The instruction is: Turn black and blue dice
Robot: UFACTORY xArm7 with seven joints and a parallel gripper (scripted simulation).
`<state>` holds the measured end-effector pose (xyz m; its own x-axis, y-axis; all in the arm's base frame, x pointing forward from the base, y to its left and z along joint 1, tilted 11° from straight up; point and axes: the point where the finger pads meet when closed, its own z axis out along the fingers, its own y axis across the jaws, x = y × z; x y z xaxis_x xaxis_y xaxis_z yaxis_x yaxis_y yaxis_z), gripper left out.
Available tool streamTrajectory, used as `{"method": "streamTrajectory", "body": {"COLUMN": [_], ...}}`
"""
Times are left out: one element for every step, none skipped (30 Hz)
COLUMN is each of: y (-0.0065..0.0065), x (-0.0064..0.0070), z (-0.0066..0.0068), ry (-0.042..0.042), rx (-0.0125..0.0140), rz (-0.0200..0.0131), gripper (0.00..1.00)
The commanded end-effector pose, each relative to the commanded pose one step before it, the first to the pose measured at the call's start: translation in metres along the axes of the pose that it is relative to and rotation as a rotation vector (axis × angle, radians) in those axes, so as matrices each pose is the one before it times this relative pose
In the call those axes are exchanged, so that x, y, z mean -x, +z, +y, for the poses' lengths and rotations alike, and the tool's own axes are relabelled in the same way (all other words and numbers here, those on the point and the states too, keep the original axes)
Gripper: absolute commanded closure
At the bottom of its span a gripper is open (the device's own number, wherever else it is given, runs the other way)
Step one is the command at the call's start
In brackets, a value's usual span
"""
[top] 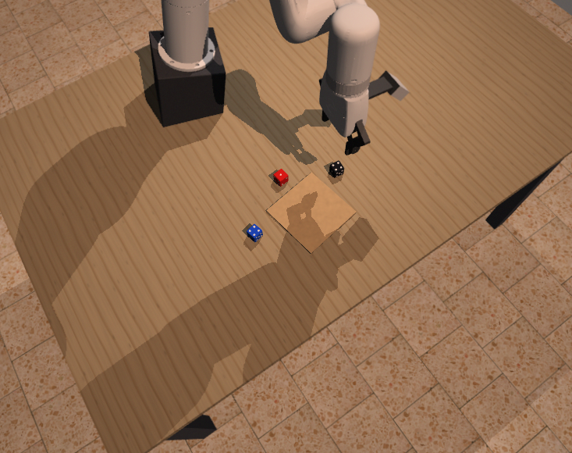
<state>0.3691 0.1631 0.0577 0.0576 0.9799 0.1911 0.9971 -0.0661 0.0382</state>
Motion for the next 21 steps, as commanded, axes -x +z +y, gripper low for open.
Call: {"method": "streamTrajectory", "body": {"y": [-0.0009, 0.0, 0.0, 0.0, 0.0, 0.0, 0.0, 0.0, 0.0, 0.0, 0.0, 0.0, 0.00001, 0.00002, 0.00004, 0.00007, 0.0001, 0.00013, 0.00017, 0.0, 0.0], "x": [-0.00042, 0.0, 0.0, 0.0, 0.0, 0.0, 0.0, 0.0, 0.0, 0.0, 0.0, 0.0, 0.0, 0.0, 0.0, -0.00001, -0.00001, -0.00001, -0.00001, 0.0, 0.0], "z": [0.00119, 0.0, 0.0, 0.0, 0.0, 0.0, 0.0, 0.0, 0.0, 0.0, 0.0, 0.0, 0.0, 0.00001, 0.00002, 0.00003, 0.00004, 0.00006, 0.00007, 0.0, 0.0], "ry": [0.00032, 0.0, 0.0, 0.0, 0.0, 0.0, 0.0, 0.0, 0.0, 0.0, 0.0, 0.00012, 0.00079, 0.00209, 0.00393, 0.00627, 0.00905, 0.0122, 0.01568, 0.0, 0.0], "rx": [0.00267, 0.0, 0.0, 0.0, 0.0, 0.0, 0.0, 0.0, 0.0, 0.0, 0.0, 0.0, 0.00001, 0.00003, 0.00005, 0.00008, 0.00011, 0.00015, 0.00019, 0.0, 0.0], "rz": [0.00179, 0.0, 0.0, 0.0, 0.0, 0.0, 0.0, 0.0, 0.0, 0.0, 0.0, 0.0, 0.0, 0.0, -0.00001, -0.00001, -0.00001, -0.00002, -0.00002, 0.0, 0.0], "gripper": [0.0, 0.0, 0.0, 0.0, 0.0, 0.0, 0.0, 0.0, 0.0, 0.0, 0.0, 0.0, 0.0, 0.0, 0.0, 0.0, 0.0, 0.0, 0.0, 0.0, 0.0]}}
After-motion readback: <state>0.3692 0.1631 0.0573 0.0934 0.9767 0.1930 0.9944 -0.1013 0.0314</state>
